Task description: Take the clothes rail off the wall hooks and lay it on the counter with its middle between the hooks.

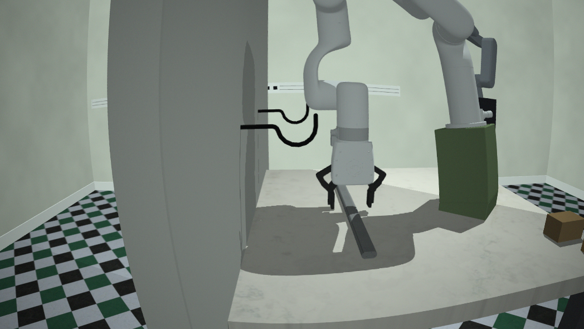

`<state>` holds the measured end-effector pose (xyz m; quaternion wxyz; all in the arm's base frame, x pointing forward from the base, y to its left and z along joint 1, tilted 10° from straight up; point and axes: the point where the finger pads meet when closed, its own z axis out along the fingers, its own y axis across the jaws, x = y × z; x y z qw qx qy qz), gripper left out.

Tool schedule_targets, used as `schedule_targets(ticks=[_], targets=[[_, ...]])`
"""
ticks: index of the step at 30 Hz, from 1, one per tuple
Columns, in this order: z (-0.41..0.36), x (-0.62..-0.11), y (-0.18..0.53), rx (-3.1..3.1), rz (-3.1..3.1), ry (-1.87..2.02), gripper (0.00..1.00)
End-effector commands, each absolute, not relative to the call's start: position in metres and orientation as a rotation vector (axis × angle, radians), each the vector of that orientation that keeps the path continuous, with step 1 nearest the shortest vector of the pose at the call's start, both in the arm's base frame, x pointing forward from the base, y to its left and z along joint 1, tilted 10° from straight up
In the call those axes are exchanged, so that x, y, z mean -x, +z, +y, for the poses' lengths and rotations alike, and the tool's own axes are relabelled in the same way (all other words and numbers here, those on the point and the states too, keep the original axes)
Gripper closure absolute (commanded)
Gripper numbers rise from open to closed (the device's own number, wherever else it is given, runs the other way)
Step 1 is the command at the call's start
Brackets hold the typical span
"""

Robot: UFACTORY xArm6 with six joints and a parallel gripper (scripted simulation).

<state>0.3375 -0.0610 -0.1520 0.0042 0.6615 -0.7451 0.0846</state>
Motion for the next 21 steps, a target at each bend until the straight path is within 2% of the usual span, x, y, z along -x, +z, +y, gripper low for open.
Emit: schedule_targets(ticks=[1, 21], targets=[[-0.061, -0.338, -0.151, -2.074, -2.336, 0.267, 0.0], [-0.059, -0.337, -0.137, -2.074, -2.336, 0.267, 0.0]])
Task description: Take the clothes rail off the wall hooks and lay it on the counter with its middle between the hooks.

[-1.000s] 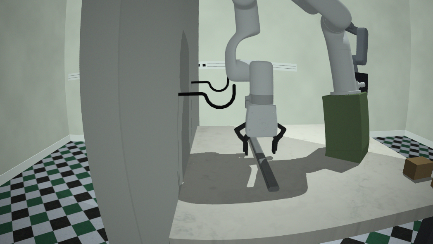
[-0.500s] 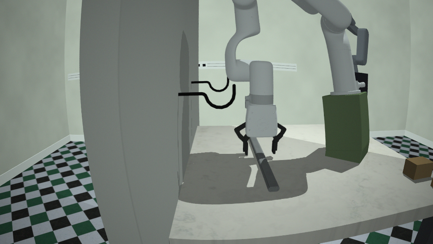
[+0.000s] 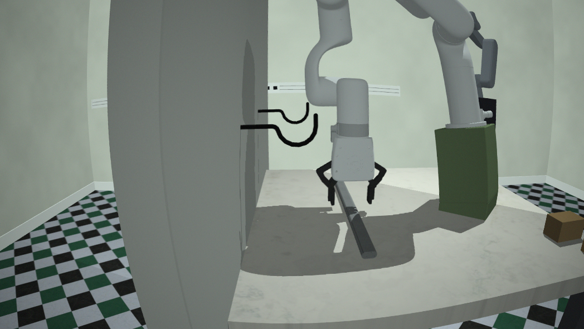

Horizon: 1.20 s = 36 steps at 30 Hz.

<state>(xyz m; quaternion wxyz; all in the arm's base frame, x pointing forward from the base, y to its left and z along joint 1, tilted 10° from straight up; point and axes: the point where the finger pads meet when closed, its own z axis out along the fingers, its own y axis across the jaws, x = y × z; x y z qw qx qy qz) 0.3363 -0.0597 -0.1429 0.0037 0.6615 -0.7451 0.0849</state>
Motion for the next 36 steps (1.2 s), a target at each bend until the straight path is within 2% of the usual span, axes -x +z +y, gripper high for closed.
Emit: schedule_targets(ticks=[1, 36], targets=[[-0.059, -0.337, -0.135, -2.074, -2.336, 0.267, 0.0], [-0.052, -0.331, -0.084, -2.074, -2.336, 0.268, 0.0]])
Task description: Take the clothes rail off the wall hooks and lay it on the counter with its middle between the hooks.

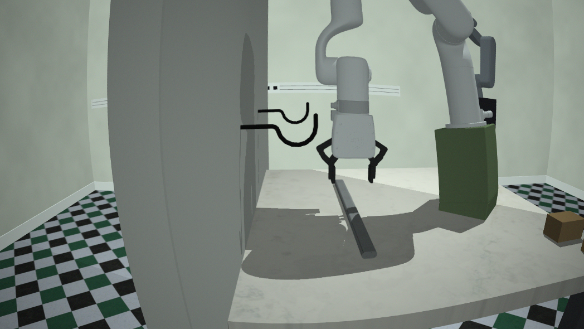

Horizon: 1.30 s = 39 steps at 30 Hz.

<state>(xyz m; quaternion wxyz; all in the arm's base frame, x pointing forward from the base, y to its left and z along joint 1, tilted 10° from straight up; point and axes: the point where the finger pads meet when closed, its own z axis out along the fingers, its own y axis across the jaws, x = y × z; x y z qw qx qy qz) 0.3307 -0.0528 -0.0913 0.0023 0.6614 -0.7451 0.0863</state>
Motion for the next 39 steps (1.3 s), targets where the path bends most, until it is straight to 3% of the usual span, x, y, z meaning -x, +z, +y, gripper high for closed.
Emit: schedule_targets(ticks=[1, 39], targets=[[-0.052, -0.331, -0.082, -2.074, -2.336, 0.268, 0.0], [-0.045, -0.326, -0.033, -2.074, -2.336, 0.268, 0.0]])
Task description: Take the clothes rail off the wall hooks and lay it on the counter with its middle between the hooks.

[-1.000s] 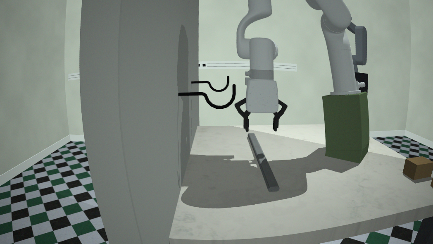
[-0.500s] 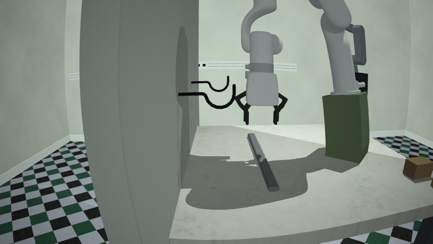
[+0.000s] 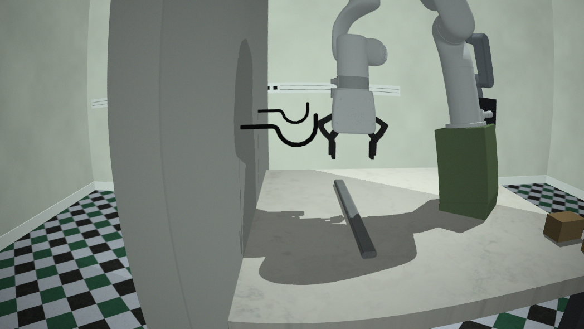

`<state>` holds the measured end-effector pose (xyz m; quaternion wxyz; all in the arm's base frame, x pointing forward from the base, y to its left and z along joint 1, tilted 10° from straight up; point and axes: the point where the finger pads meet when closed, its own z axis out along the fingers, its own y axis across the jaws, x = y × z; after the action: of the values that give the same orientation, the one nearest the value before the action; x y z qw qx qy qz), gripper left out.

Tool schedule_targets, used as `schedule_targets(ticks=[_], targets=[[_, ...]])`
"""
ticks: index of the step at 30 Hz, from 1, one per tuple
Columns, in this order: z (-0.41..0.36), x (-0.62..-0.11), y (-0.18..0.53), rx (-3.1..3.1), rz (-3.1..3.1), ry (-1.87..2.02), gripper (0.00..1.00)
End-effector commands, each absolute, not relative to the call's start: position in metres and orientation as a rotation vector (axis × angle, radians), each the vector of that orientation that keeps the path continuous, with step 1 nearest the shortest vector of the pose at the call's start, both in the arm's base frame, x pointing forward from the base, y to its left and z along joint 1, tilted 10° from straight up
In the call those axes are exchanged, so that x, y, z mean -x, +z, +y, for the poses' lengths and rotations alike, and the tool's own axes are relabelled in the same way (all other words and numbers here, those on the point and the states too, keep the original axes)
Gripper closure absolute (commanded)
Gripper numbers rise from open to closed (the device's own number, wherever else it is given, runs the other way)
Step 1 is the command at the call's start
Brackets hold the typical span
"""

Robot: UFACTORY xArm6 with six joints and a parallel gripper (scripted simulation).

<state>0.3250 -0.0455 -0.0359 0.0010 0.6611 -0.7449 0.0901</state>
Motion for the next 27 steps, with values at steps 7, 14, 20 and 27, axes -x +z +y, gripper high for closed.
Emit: schedule_targets(ticks=[7, 14, 20, 27], targets=[[-0.045, -0.326, -0.033, -2.074, -2.336, 0.268, 0.0], [-0.045, -0.326, -0.033, -2.074, -2.336, 0.268, 0.0], [-0.044, -0.322, -0.027, -2.074, -2.336, 0.268, 0.0], [-0.041, -0.314, -0.013, -2.074, -2.336, 0.268, 0.0]])
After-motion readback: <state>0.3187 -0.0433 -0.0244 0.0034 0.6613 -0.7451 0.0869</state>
